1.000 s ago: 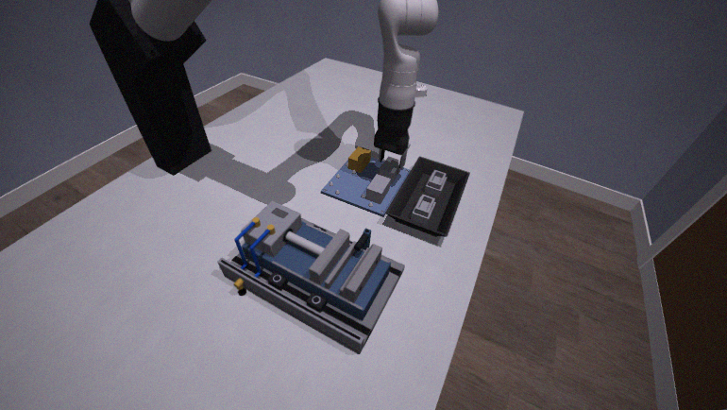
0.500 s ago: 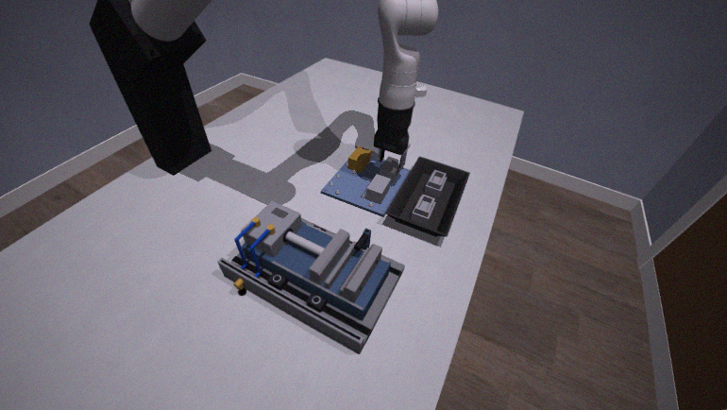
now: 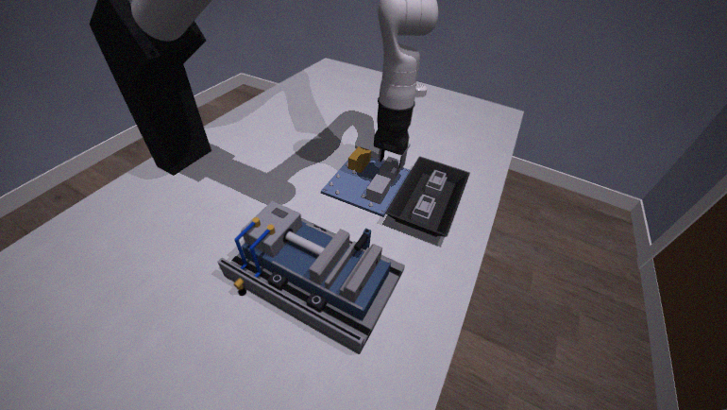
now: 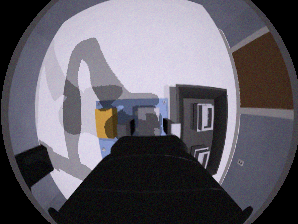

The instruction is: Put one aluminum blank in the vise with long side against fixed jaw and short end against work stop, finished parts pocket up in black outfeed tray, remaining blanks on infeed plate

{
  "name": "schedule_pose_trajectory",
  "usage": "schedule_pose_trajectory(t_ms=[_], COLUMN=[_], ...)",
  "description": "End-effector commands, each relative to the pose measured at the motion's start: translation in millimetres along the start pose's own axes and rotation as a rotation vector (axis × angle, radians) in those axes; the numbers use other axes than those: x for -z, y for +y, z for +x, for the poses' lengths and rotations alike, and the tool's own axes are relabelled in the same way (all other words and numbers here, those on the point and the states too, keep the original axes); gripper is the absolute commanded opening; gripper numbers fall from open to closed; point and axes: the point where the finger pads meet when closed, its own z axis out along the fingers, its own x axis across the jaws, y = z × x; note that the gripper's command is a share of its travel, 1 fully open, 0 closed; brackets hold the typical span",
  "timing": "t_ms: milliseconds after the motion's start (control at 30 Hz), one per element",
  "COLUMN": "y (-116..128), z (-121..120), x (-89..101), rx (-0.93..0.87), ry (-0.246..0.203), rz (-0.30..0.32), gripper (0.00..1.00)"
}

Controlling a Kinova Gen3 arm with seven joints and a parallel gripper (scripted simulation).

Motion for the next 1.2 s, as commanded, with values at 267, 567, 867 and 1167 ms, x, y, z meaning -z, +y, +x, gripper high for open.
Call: schedule_pose_trajectory(t_ms=[267,567,867,1167], y=[0.1,0.0,-0.7,-1.5], z=[-2.1,-2.1,-1.8,-1.4], x=[-0.9,-1.0,-2.2,-4.9], rx=[0.004,0.004,0.005,0.006], ry=[-0.002,-0.002,-0.002,-0.002], rz=[0.002,0.002,0.003,0.005], gripper=[1.0,1.0,1.0,1.0])
